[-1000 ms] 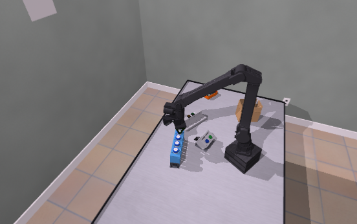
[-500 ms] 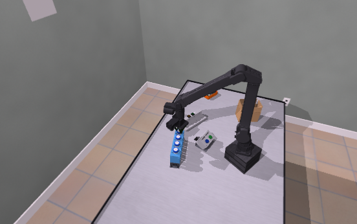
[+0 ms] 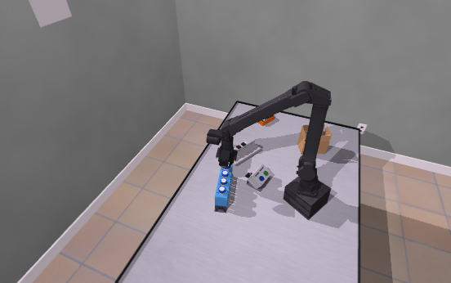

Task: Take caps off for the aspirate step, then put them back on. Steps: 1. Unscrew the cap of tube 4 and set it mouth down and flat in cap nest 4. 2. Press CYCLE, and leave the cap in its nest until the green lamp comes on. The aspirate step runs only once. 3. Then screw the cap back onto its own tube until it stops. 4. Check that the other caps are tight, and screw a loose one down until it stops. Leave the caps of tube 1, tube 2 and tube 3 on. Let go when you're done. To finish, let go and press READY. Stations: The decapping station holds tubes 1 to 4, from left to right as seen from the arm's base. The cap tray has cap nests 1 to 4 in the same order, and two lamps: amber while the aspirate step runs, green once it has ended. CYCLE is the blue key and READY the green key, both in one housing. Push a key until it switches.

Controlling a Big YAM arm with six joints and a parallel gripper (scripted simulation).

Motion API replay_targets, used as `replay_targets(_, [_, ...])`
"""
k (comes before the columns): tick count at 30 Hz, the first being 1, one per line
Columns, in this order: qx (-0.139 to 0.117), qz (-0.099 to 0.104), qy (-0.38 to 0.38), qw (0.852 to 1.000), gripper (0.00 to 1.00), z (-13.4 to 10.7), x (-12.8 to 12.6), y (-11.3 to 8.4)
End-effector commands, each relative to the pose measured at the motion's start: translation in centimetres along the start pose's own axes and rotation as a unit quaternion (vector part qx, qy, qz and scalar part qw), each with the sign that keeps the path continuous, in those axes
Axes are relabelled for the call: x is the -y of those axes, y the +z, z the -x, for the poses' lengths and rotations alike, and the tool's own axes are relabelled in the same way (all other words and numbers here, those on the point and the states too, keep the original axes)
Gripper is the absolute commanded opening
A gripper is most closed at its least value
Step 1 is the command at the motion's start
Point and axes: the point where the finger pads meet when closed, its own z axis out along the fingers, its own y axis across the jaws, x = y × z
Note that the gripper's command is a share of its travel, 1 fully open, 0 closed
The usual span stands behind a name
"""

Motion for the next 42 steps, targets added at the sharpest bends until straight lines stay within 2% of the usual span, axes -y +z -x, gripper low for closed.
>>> replay_targets(1, [-0.002, -0.012, -0.029, 0.999, 0.0, -0.3, 1.0, -0.7])
replay_targets(4, [-0.002, -0.012, -0.029, 0.999, 0.0, -0.3, 1.0, -0.7])
replay_targets(5, [-0.002, -0.012, -0.029, 0.999, 0.49, -0.3, 1.0, -0.7])
replay_targets(15, [-0.002, -0.012, -0.029, 0.999, 0.49, -0.3, 1.0, -0.7])
replay_targets(16, [0.0, 0.008, 0.023, 1.0, 0.49, -0.6, -0.2, 0.7])
replay_targets(17, [0.0, 0.007, 0.064, 0.998, 0.49, -0.6, -0.2, 0.7])
replay_targets(19, [0.0, 0.007, 0.064, 0.998, 0.49, -0.6, -0.2, 0.7])
replay_targets(22, [-0.001, 0.007, 0.182, 0.983, 0.49, -0.6, -0.2, 0.7])
replay_targets(23, [0.0, -0.012, 0.178, 0.984, 0.49, -0.3, 1.1, -0.7])
replay_targets(24, [-0.003, 0.006, 0.221, 0.975, 0.49, -0.6, -0.2, 0.7])
replay_targets(25, [0.001, -0.012, 0.219, 0.976, 0.49, -0.3, 1.1, -0.7])
replay_targets(26, [-0.003, 0.006, 0.26, 0.966, 0.49, -0.7, -0.2, 0.7])
replay_targets(27, [0.001, -0.012, 0.259, 0.966, 0.49, -0.3, 1.1, -0.7])
replay_targets(28, [-0.003, 0.006, 0.299, 0.954, 0.49, -0.6, -0.2, 0.7])
replay_targets(29, [0.002, -0.012, 0.299, 0.954, 0.49, -0.3, 1.1, -0.7])
replay_targets(30, [-0.003, 0.005, 0.337, 0.941, 0.49, -0.6, -0.2, 0.7])
replay_targets(31, [0.002, -0.012, 0.339, 0.941, 0.49, -0.3, 1.1, -0.7])
replay_targets(32, [-0.004, 0.005, 0.375, 0.927, 0.49, -0.6, -0.2, 0.7])
replay_targets(33, [0.003, -0.012, 0.378, 0.926, 0.49, -0.3, 1.1, -0.7])
replay_targets(34, [-0.004, 0.005, 0.413, 0.911, 0.49, -0.6, -0.2, 0.7])
replay_targets(36, [-0.004, 0.005, 0.413, 0.911, 0.49, -0.6, -0.2, 0.7])
replay_targets(37, [-0.005, 0.006, 0.462, 0.887, 0.49, -0.6, -0.2, 0.7])
replay_targets(38, [0.004, -0.011, 0.453, 0.891, 0.49, -0.3, 1.1, -0.7])
replay_targets(39, [-0.005, 0.005, 0.496, 0.868, 0.49, -0.6, -0.2, 0.7])
replay_targets(40, [0.004, -0.011, 0.49, 0.872, 0.49, -0.3, 1.1, -0.7])
replay_targets(41, [-0.005, 0.005, 0.53, 0.848, 0.49, -0.6, -0.2, 0.7])
replay_targets(42, [0.005, -0.011, 0.526, 0.85, 0.49, -0.3, 1.1, -0.7])
